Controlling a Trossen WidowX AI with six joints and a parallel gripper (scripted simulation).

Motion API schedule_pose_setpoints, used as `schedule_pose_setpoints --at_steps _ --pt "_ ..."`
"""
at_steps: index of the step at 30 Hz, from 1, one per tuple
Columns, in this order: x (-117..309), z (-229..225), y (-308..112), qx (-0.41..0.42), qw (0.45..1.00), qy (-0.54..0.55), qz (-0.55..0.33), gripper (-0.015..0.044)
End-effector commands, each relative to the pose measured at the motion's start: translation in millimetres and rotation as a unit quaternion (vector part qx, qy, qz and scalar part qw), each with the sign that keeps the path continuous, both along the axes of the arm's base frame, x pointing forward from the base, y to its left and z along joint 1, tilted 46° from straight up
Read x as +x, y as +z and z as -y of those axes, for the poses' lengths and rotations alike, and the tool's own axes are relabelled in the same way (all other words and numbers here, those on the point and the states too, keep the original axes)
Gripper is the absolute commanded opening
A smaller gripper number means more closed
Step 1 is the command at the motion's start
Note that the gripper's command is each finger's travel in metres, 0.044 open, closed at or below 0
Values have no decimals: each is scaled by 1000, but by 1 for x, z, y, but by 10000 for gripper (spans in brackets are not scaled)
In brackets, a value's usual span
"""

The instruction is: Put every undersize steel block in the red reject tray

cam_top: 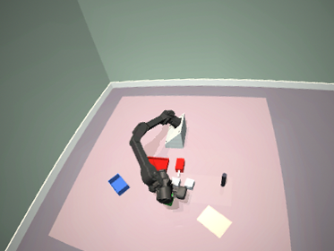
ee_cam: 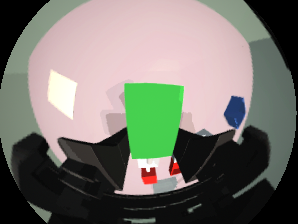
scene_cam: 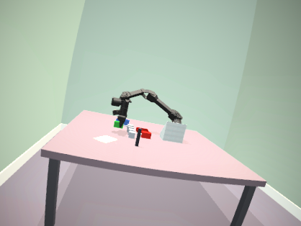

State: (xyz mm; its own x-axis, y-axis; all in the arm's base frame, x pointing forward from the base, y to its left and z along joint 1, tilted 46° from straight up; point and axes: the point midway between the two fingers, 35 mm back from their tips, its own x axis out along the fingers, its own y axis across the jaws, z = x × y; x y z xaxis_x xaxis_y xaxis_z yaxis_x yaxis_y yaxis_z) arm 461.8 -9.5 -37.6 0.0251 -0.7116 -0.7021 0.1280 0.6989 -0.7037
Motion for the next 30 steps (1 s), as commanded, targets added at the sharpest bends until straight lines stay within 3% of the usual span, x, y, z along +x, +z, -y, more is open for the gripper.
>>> schedule_pose_setpoints --at_steps 1,30 --pt "1 3 -4 -2 1000 4 -1 0" --pt "1 23 -23 -3 1000 8 2 0"
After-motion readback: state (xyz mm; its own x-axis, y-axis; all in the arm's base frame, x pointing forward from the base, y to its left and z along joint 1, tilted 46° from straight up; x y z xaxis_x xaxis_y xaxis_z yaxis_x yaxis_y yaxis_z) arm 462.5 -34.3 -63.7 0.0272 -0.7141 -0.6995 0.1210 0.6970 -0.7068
